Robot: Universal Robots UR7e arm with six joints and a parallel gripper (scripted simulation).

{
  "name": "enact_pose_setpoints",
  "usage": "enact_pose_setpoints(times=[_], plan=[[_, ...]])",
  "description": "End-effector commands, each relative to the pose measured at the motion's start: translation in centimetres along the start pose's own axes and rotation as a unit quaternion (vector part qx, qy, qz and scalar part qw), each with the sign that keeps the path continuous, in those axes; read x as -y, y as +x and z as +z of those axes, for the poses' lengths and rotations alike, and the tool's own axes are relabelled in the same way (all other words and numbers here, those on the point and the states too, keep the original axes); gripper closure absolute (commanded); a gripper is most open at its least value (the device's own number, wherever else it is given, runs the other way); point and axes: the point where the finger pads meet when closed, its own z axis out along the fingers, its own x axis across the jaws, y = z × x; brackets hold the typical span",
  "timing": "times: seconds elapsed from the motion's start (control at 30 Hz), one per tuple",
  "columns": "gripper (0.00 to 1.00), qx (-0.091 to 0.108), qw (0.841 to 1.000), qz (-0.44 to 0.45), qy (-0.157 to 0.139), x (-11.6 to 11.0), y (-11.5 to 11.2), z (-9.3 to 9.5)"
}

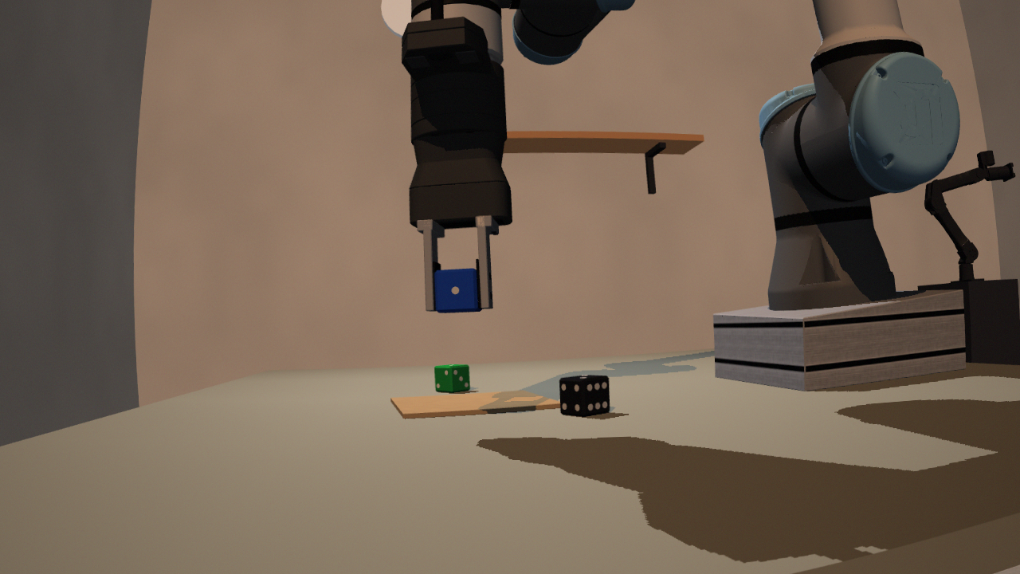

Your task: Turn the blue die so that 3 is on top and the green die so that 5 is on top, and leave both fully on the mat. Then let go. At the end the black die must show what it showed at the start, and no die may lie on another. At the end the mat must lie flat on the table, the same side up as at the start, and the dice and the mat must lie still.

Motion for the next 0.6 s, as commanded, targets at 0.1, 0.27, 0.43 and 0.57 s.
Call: enact_pose_setpoints(times=[0.1,0.27,0.43,0.57], plan=[[0.43,-0.001,1.0,-0.012,0.0,-0.02,0.01,-0.02],[0.43,-0.001,1.0,-0.012,0.001,-0.02,0.01,-0.02],[0.43,0.0,1.0,-0.012,0.013,-0.03,-0.01,0.02],[0.43,0.001,0.999,-0.012,0.042,-0.06,-0.03,0.06]])
